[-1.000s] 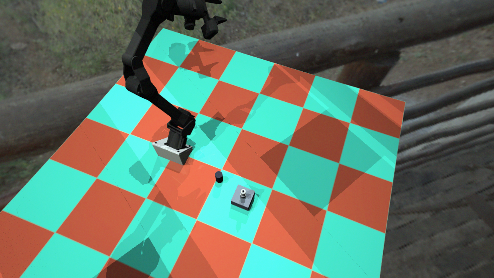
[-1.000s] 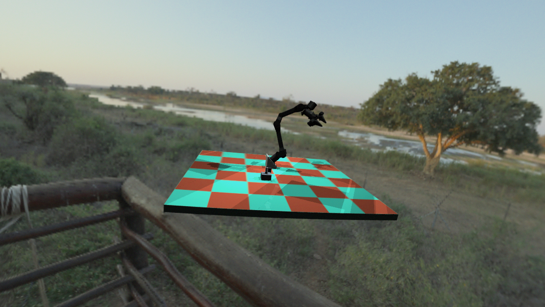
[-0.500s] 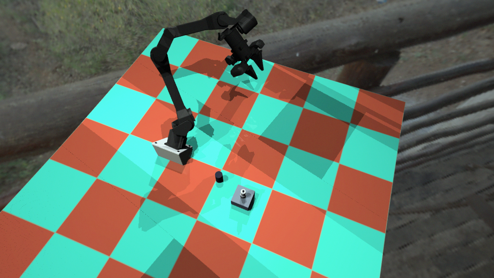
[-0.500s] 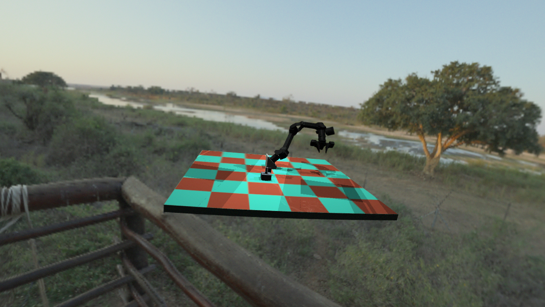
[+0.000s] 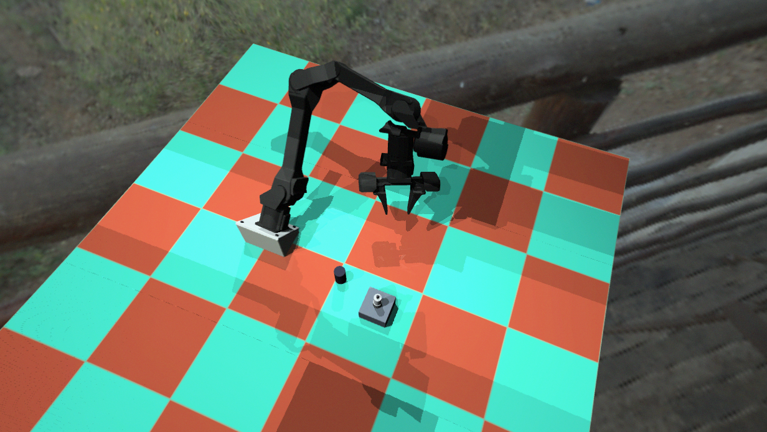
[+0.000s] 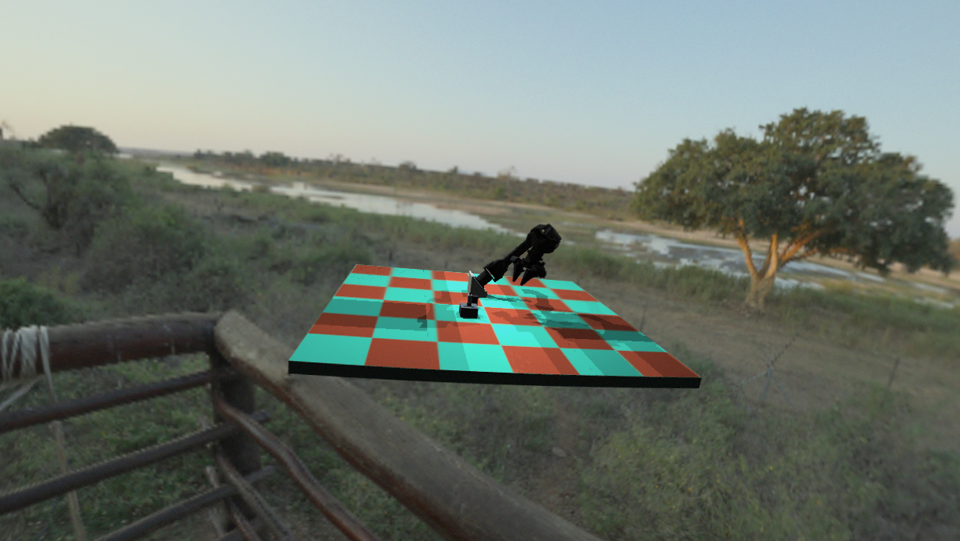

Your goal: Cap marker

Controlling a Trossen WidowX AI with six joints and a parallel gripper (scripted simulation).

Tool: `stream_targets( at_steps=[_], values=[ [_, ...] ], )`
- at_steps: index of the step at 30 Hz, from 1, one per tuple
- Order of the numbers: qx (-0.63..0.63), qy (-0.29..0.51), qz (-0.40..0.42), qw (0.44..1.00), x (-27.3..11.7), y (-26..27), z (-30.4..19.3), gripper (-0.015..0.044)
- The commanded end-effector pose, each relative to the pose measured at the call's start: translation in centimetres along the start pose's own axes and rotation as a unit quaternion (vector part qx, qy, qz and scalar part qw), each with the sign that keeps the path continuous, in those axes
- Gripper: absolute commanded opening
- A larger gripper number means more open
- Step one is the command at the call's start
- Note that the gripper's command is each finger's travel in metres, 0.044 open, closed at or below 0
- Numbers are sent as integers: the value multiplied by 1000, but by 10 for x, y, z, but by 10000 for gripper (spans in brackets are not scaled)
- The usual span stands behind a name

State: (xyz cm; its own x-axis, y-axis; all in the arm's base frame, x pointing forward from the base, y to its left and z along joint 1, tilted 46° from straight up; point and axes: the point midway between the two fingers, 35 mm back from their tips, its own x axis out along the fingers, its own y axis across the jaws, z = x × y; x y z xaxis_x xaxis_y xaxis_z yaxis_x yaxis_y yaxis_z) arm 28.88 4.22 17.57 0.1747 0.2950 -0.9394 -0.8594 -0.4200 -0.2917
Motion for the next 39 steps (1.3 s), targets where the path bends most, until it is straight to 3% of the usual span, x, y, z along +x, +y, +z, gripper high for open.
stream_targets(
  at_steps=[1, 12, 39],
  values=[
    [116, -51, 50, 991, 29, 34, -37, 248],
    [444, -238, 108, 857, 85, 151, -92, 248],
    [449, -241, 107, 854, 138, 145, -62, 248]
  ],
)
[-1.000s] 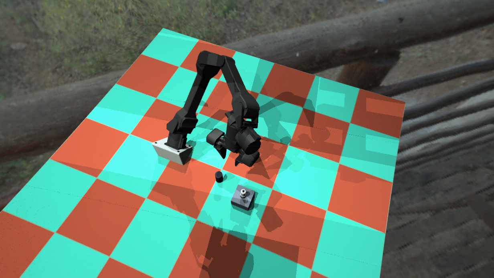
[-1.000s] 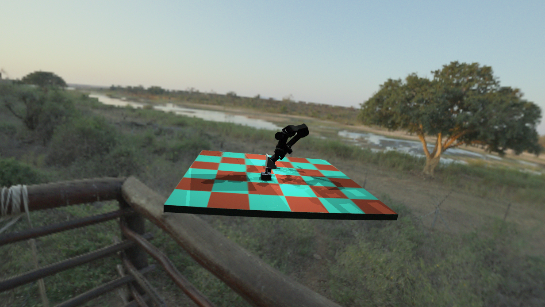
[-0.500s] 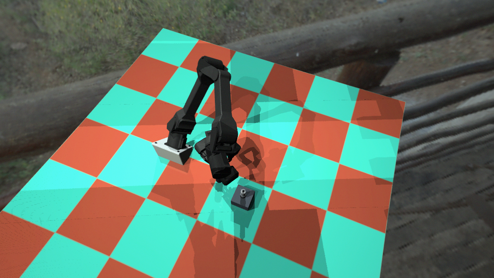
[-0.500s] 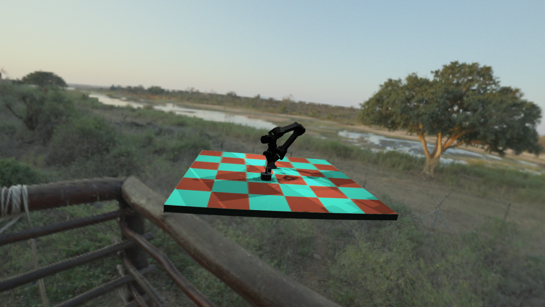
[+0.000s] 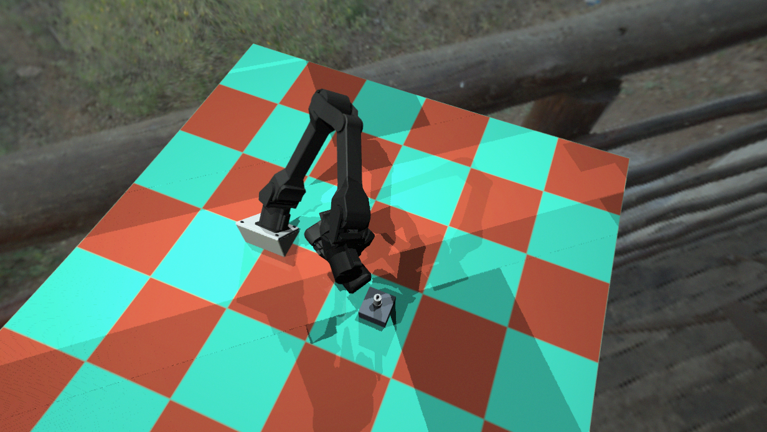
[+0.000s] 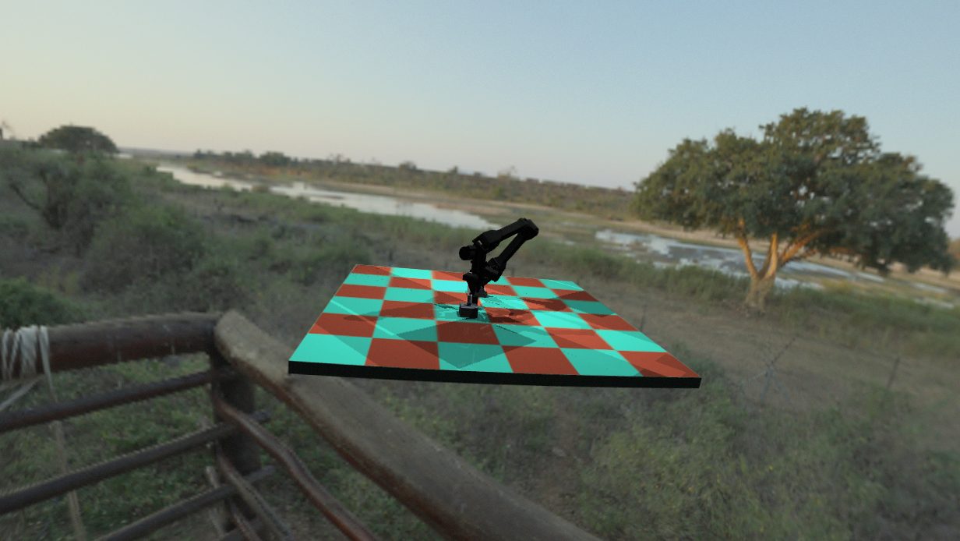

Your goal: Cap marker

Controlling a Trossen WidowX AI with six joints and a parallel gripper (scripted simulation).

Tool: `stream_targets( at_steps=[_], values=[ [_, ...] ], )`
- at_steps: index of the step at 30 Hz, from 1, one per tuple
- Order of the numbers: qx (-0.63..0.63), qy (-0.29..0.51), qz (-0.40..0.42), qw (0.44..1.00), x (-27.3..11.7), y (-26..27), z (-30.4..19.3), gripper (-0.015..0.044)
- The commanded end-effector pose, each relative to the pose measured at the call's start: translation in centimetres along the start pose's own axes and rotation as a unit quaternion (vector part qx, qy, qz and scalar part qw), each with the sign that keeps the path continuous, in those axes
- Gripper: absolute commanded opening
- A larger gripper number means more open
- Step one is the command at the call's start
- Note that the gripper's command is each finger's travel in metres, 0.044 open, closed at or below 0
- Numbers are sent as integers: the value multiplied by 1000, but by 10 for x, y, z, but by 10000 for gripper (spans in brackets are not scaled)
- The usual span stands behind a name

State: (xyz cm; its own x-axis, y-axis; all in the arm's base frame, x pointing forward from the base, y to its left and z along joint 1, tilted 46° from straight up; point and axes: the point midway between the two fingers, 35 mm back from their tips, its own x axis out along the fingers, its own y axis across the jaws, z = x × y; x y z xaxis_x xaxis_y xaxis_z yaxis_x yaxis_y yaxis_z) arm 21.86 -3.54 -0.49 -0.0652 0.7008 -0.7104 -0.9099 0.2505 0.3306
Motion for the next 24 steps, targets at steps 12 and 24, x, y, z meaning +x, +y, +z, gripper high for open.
stream_targets(
  at_steps=[12, 24],
  values=[
    [3, -3, 1, 1000, 24, 0, 1, 248],
    [3, -4, 1, 1000, 43, 1, 1, 248]
  ],
)
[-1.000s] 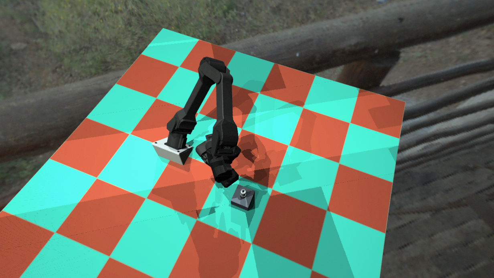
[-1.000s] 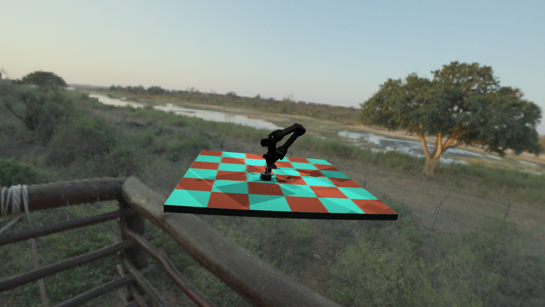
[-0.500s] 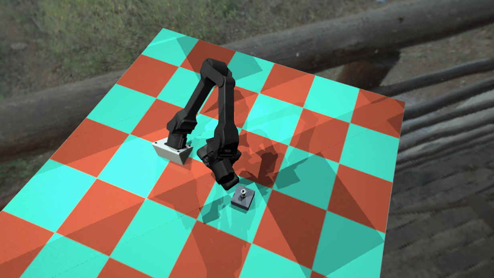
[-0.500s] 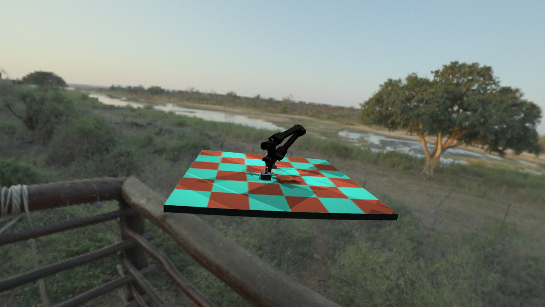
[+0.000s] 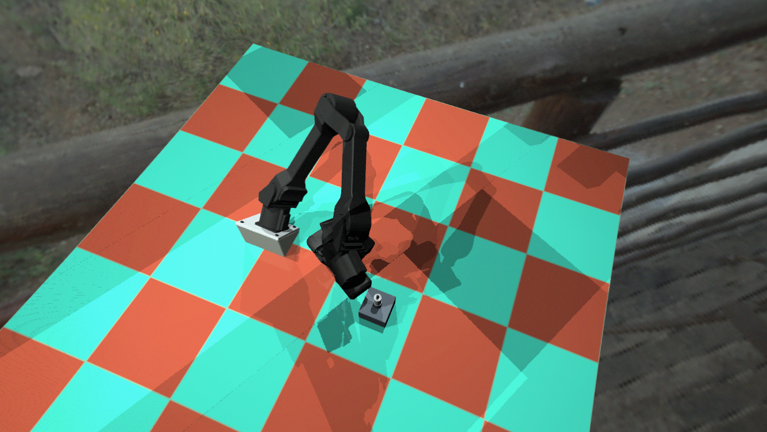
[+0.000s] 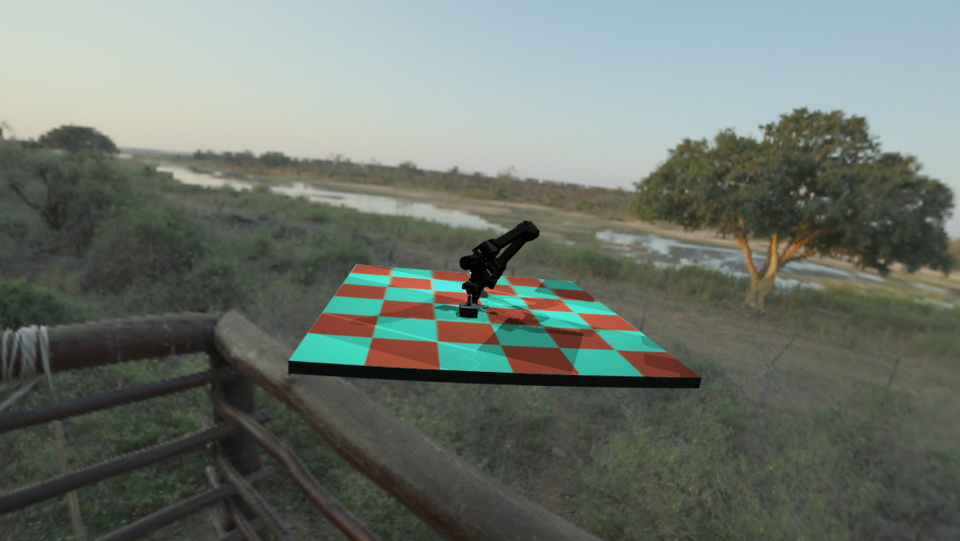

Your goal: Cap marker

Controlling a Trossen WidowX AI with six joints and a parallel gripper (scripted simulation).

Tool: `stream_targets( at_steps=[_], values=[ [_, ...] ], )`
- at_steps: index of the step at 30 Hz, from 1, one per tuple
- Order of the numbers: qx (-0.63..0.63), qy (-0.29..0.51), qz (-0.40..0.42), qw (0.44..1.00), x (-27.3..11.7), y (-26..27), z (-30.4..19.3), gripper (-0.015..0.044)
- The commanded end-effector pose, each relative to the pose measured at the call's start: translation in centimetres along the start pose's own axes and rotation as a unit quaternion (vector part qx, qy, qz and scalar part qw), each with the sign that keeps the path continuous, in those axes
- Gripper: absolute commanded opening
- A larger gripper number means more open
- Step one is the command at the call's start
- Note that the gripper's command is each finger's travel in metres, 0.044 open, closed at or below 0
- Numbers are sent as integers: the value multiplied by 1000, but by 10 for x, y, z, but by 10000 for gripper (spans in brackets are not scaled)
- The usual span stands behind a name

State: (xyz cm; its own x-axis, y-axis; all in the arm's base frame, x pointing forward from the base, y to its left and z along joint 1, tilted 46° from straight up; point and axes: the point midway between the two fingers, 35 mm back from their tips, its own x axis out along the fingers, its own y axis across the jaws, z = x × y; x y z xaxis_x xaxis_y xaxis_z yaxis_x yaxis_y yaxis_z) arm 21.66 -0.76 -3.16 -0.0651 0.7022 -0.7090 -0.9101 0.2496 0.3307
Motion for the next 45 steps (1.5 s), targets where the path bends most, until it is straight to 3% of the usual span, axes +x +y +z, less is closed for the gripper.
stream_targets(
  at_steps=[1, 4, 8, 17, 20, 45],
  values=[
    [3, -3, 1, 1000, 6, 1, 0, 248],
    [3, -3, 1, 1000, 8, 2, 0, 248],
    [3, -3, 1, 1000, 9, 1, 1, 143],
    [3, -3, 1, 1000, 9, 1, 1, 83],
    [4, -2, 1, 1000, 5, 1, 0, 4],
    [4, -1, 1, 1000, -54, -2, 0, 0]
  ],
)
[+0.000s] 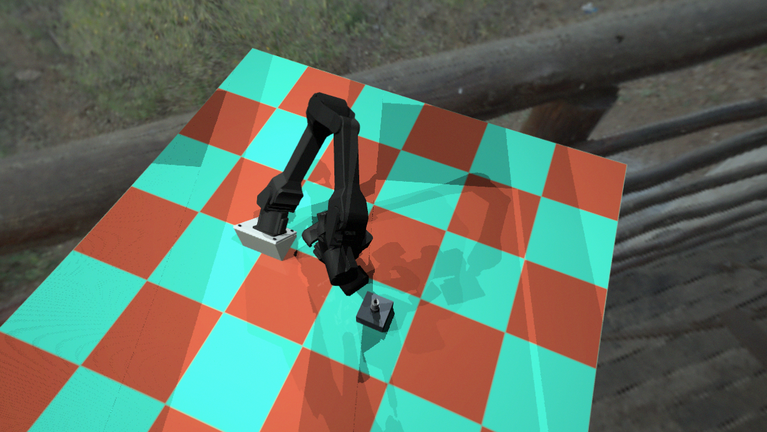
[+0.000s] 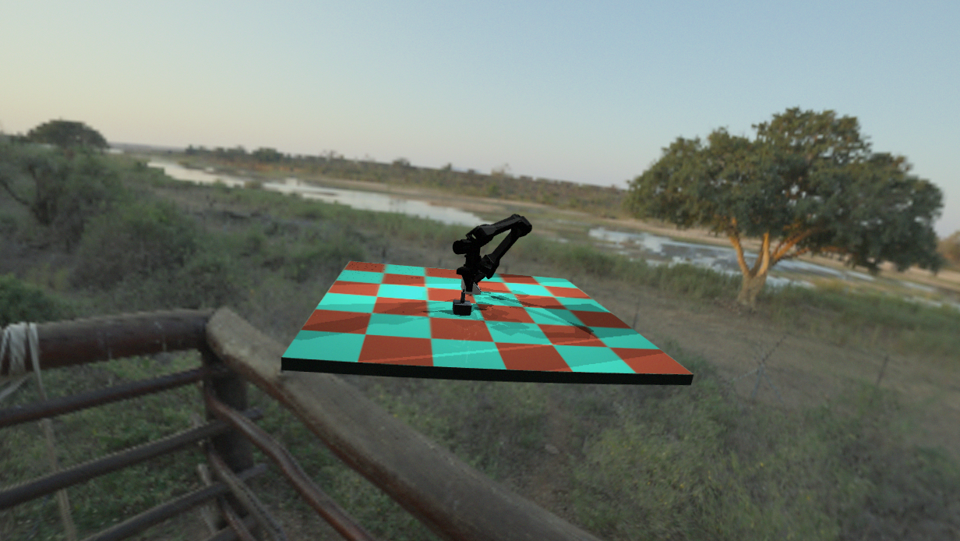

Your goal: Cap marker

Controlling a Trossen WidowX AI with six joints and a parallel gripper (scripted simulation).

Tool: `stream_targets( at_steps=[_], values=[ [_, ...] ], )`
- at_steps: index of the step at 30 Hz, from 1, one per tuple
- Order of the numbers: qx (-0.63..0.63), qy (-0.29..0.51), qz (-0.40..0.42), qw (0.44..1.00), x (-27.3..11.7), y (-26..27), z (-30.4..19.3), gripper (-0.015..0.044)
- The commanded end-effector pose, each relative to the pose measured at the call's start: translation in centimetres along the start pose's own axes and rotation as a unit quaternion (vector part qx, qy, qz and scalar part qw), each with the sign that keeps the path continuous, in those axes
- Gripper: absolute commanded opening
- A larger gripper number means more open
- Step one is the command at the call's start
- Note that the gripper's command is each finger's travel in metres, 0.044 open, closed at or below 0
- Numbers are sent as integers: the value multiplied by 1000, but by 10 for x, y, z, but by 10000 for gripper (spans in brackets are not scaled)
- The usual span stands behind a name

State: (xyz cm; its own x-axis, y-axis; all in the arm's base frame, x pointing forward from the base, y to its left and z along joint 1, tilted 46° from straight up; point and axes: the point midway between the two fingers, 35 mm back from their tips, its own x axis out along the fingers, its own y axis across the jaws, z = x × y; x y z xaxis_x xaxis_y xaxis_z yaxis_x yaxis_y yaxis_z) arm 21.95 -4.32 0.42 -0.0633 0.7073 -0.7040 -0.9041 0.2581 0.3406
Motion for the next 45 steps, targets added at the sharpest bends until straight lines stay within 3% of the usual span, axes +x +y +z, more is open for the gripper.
stream_targets(
  at_steps=[1, 45],
  values=[
    [-3, 2, 0, 1000, -4, -4, 0, 0],
    [-5, 3, -2, 1000, -45, -87, 18, 0]
  ],
)
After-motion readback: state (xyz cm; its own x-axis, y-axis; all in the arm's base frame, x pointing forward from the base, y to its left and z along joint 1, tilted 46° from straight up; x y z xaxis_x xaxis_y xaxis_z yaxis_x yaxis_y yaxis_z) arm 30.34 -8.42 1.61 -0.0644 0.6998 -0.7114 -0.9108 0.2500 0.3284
